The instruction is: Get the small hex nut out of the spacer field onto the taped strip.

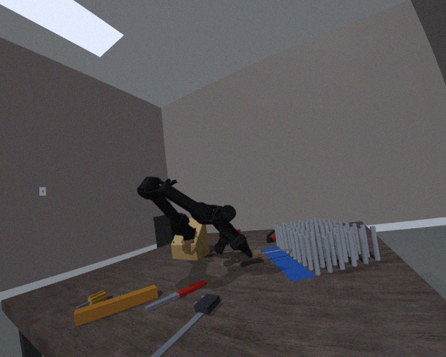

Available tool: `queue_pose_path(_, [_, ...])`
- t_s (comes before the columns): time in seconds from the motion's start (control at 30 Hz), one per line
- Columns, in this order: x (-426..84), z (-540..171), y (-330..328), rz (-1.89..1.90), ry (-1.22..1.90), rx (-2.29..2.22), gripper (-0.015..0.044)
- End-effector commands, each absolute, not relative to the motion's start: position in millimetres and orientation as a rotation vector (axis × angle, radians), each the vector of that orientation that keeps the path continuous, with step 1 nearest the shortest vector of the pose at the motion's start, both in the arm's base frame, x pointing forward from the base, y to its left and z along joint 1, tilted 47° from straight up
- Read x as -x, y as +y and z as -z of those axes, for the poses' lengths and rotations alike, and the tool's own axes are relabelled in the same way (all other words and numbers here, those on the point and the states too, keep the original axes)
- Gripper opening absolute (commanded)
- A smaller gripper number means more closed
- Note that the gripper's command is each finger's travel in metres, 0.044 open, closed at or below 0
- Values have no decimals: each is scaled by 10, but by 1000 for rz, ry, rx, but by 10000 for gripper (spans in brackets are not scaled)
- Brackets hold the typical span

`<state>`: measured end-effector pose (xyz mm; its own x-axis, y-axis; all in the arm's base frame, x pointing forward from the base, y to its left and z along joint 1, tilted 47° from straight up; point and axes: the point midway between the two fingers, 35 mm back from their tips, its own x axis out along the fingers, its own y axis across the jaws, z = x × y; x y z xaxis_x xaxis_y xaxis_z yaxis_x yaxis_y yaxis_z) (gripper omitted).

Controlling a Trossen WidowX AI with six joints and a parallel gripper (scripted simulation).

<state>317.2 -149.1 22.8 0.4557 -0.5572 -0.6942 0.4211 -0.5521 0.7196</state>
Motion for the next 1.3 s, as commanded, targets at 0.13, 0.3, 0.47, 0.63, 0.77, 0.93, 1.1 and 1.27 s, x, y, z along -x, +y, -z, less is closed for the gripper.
queue_pose_path(0.13, [-3246, -223, -1476, 1264, -122, -1749, 0])
queue_pose_path(0.3, [-3273, -212, -1470, 1264, -122, -1750, 0])
queue_pose_path(0.47, [-3301, -202, -1464, 1264, -122, -1750, 0])
queue_pose_path(0.63, [-3328, -191, -1458, 1264, -122, -1750, 0])
queue_pose_path(0.77, [-3350, -182, -1453, 1264, -122, -1750, 0])
queue_pose_path(0.93, [-3378, -171, -1446, 1264, -122, -1750, 0])
queue_pose_path(1.1, [-3406, -160, -1440, 1264, -122, -1751, 0])
queue_pose_path(1.27, [-3434, -149, -1433, 1263, -122, -1751, 0])
